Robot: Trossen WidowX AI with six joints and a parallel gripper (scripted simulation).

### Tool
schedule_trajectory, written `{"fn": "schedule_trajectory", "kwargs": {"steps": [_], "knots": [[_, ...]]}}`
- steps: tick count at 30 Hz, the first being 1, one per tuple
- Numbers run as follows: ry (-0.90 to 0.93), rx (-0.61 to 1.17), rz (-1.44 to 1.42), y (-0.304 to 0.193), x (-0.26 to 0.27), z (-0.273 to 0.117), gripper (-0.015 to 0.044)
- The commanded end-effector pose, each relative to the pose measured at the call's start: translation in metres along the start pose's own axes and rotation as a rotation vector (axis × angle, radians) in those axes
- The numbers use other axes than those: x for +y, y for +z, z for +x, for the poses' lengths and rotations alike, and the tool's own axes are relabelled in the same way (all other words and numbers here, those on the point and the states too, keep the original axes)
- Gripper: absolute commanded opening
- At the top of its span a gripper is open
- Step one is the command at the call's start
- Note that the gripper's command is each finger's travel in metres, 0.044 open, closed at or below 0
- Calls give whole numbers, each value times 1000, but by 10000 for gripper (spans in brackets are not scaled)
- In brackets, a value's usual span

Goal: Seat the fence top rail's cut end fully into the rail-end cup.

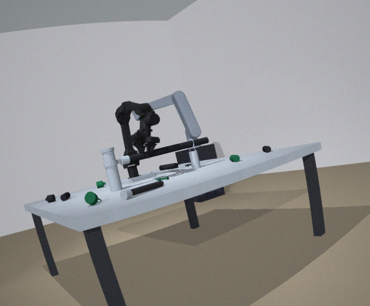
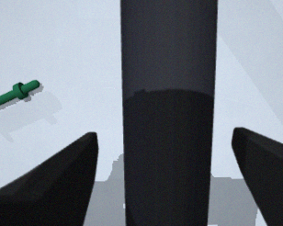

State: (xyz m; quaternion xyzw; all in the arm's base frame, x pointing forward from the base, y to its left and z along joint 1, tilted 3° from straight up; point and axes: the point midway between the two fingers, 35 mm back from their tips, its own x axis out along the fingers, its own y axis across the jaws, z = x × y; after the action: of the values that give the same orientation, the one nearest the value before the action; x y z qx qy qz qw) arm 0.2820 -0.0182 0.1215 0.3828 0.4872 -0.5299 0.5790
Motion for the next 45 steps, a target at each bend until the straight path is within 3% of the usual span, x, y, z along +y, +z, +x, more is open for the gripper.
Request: {"fn": "schedule_trajectory", "kwargs": {"steps": [1,2,13,19,45], "knots": [[7,2,1,-7,2,-13,420],[7,2,1,-10,2,-17,440],[8,-2,-9,-23,1,-43,440],[4,-5,-43,-23,0,-77,440],[4,-5,-45,-23,0,-78,440]]}}
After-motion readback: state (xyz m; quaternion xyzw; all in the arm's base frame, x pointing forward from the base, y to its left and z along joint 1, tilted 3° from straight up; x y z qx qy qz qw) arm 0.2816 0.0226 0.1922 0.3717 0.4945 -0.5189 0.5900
